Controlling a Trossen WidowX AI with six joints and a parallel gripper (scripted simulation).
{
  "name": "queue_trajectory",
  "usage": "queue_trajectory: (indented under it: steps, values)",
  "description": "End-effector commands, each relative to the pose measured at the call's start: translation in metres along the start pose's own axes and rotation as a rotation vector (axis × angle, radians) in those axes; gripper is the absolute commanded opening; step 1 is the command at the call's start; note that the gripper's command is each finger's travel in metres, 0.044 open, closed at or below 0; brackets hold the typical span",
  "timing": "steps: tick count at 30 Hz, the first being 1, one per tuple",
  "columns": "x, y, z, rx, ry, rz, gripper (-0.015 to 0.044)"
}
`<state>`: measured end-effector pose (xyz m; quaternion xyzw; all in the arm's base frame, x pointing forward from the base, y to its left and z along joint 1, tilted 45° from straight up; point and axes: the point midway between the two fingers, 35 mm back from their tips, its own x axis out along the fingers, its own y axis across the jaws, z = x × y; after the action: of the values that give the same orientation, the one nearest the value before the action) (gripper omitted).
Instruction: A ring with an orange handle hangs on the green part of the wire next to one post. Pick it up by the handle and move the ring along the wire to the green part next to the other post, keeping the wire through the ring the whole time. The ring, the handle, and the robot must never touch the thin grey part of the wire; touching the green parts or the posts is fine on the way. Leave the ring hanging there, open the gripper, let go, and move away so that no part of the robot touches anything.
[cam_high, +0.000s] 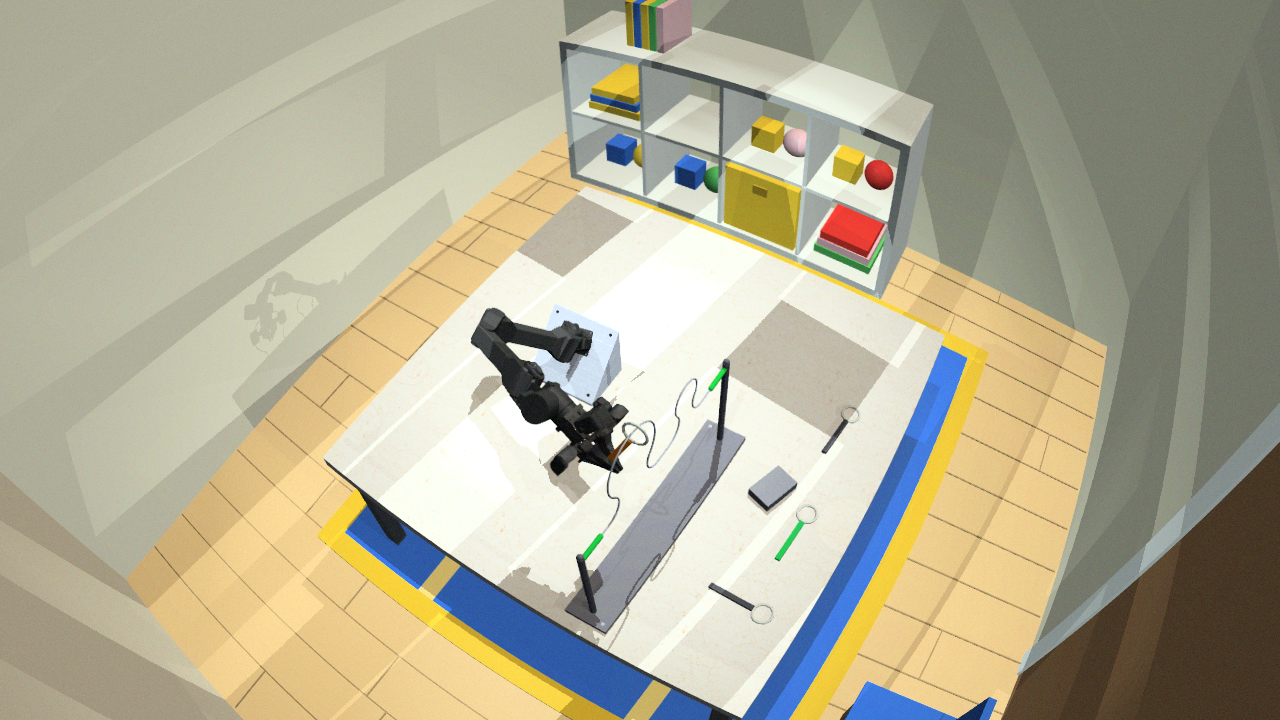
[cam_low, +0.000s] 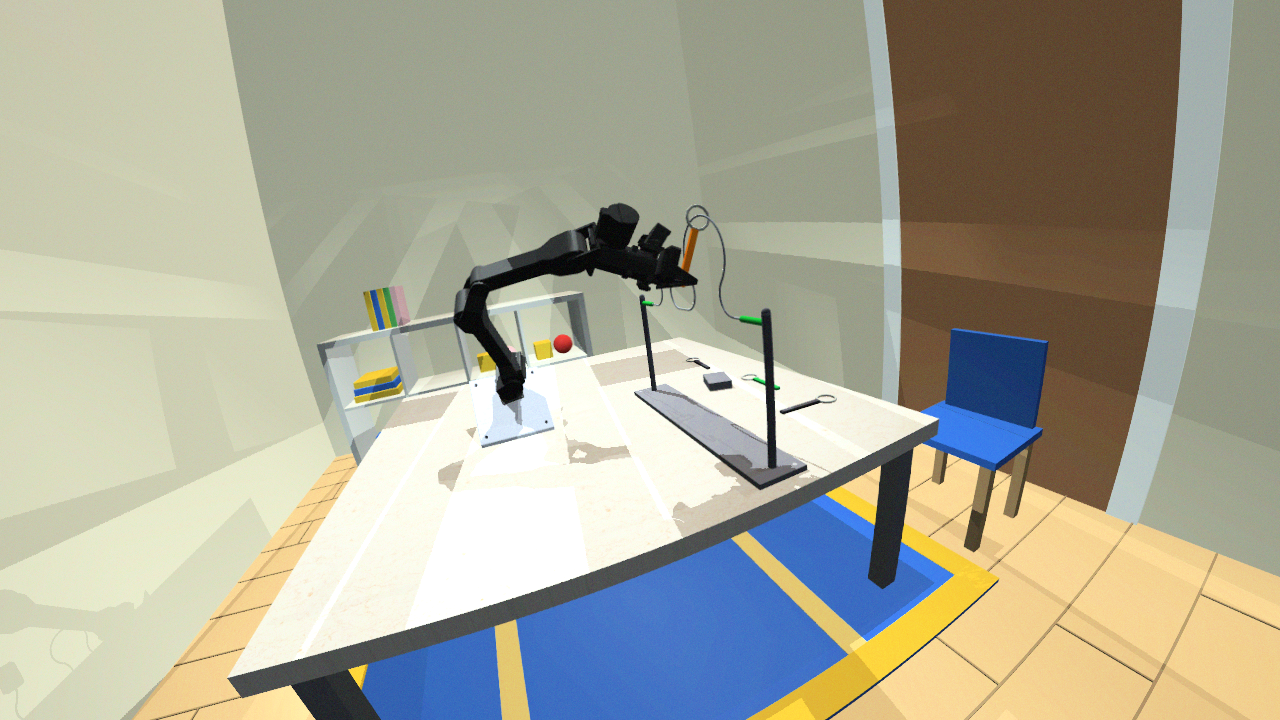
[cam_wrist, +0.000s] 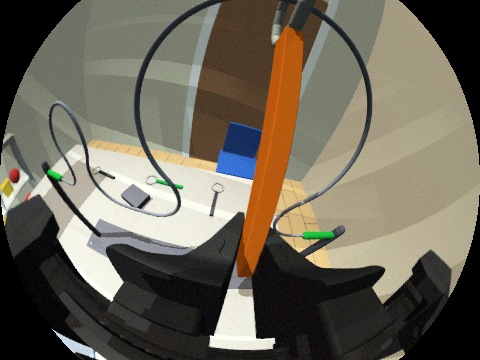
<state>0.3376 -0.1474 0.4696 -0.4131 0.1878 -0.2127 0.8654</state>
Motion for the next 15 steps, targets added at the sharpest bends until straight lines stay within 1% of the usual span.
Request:
queue_trajectory:
  steps: [1, 15]
  values:
    - [-0.004, -0.004, 0.0002, -0.044, -0.009, -0.03, -0.015]
    - [-0.0035, -0.0102, 0.0007, -0.202, -0.029, -0.103, -0.015]
